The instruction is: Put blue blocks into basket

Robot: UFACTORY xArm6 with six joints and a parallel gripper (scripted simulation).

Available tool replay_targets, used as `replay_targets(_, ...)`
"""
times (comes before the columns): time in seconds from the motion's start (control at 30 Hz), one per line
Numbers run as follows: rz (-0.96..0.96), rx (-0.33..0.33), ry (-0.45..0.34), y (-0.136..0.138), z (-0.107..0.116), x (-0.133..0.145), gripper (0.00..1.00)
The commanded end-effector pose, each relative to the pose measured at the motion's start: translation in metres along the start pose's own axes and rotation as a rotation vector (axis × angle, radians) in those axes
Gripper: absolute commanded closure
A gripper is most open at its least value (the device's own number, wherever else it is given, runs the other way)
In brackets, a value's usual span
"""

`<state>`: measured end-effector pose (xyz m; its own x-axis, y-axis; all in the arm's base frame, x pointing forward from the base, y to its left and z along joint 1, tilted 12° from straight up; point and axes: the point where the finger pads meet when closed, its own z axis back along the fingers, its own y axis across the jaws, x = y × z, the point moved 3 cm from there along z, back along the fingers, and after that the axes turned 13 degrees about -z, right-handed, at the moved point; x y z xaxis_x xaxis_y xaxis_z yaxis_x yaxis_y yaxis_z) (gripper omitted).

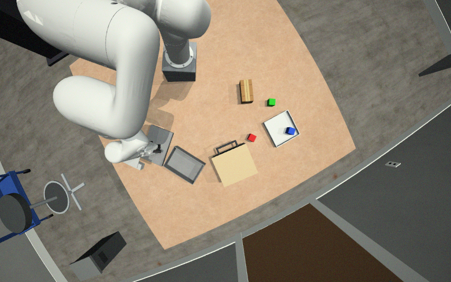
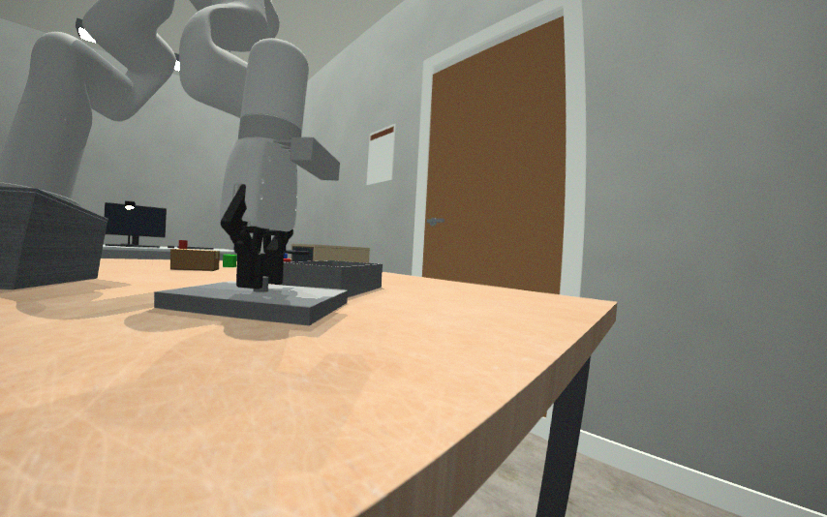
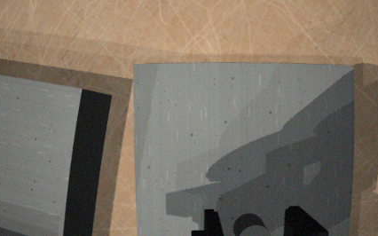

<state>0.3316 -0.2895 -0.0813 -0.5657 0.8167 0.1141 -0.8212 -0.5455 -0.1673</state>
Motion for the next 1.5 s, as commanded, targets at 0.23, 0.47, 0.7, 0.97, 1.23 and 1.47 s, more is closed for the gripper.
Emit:
replay_targets(0.23, 0.0, -0.001, 0.004, -0.0004, -0.0037, -0.0017, 0.56)
replay_targets(0.47, 0.0, -0.001, 0.004, -0.0004, -0.0046, -0.0017, 0.56)
replay_targets(0.7, 0.0, -0.001, 0.004, -0.0004, -0.0046, -0.0017, 0.56)
replay_targets(0.97, 0.0, -0.001, 0.004, -0.0004, -0.0046, -0.0017, 1.0)
replay_targets(1.23, 0.0, -0.001, 0.004, -0.0004, -0.0046, -0.0017, 1.0)
replay_targets(1.47, 0.0, -0.001, 0.004, -0.0004, -0.0046, -0.0017, 1.0)
